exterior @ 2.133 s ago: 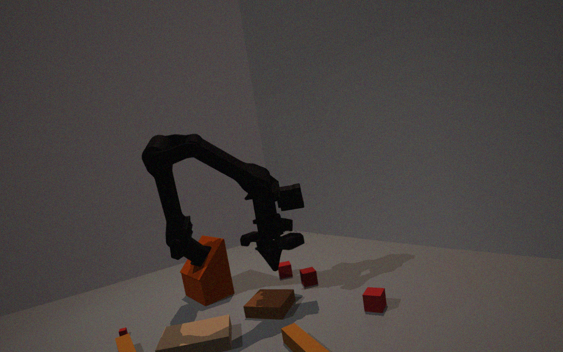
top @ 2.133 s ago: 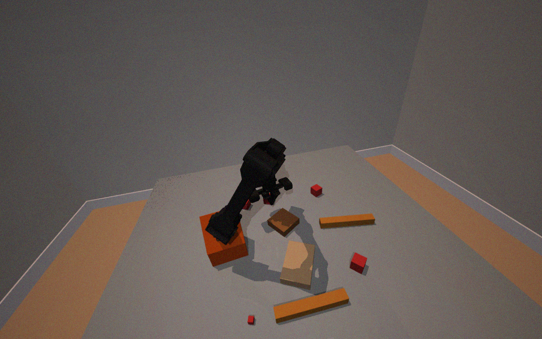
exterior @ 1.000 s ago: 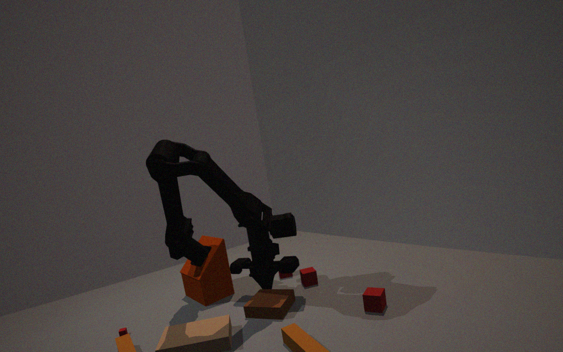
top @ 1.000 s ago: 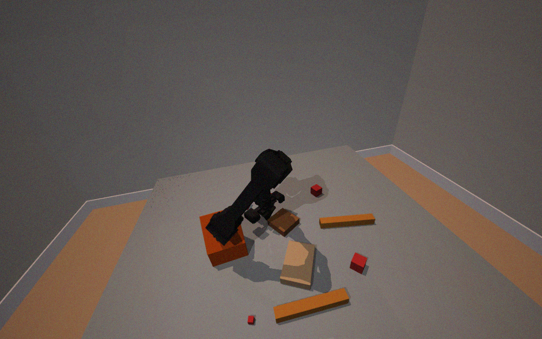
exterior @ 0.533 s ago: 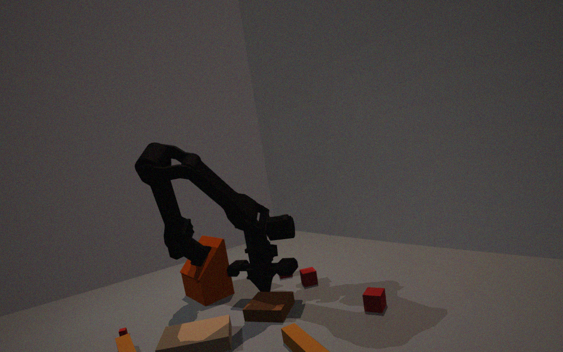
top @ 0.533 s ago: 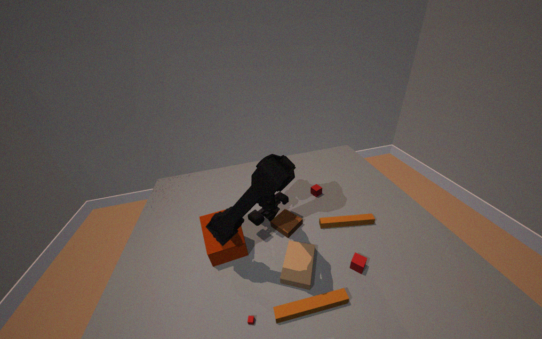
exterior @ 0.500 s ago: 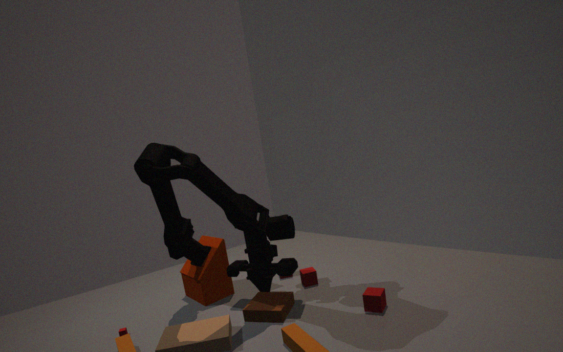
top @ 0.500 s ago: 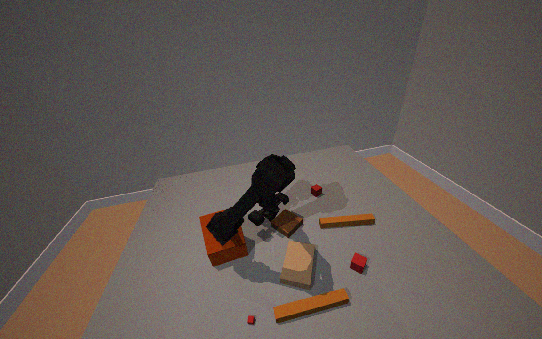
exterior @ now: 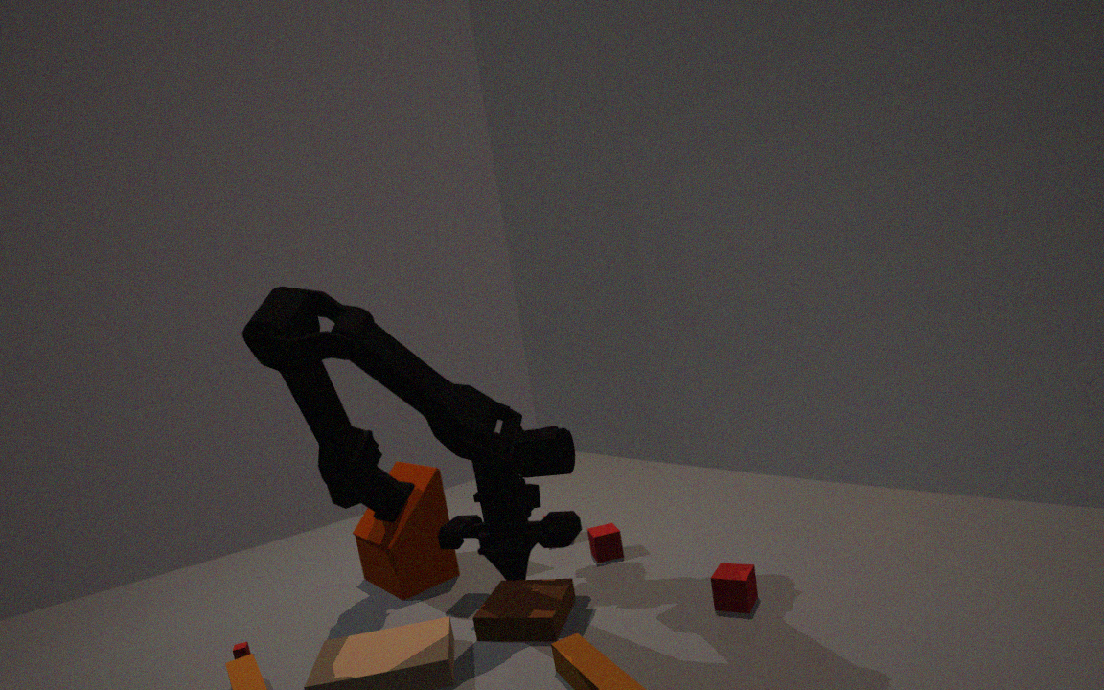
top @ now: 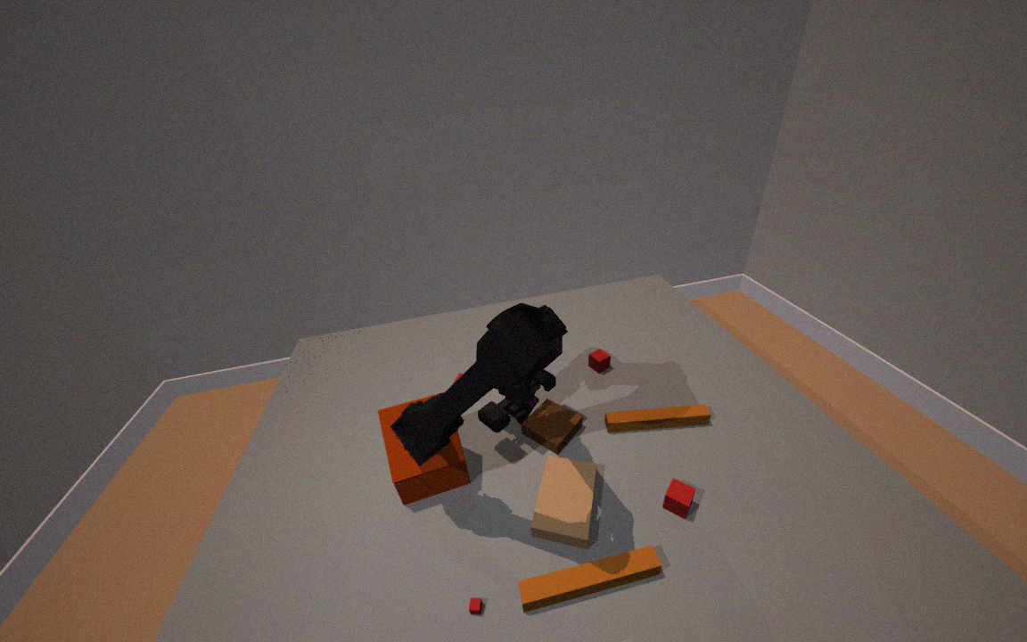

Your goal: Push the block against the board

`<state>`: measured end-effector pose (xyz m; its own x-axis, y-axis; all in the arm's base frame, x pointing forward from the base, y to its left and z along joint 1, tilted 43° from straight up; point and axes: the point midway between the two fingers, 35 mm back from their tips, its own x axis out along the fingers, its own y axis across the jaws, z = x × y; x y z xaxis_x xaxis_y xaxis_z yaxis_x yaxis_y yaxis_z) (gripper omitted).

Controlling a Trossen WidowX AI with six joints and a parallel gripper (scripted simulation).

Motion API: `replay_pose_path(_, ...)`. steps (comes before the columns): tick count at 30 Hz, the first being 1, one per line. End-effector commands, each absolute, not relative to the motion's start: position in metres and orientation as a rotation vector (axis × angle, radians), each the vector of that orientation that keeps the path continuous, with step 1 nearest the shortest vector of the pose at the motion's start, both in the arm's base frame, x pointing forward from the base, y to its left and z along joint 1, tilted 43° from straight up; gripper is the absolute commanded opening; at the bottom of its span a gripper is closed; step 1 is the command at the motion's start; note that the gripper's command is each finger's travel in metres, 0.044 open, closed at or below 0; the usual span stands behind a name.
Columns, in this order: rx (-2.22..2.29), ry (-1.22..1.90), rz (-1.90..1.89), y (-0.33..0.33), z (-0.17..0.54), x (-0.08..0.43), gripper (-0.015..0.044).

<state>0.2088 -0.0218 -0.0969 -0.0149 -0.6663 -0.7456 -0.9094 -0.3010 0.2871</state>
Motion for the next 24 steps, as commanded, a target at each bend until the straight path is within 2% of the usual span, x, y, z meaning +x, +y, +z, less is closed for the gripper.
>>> replay_pose_path(1,-1.985,1.656,1.217,-0.027,-0.093,0.213,0.0)
replay_pose_path(24,-1.987,1.656,1.215,-0.047,-0.075,0.233,0.0)
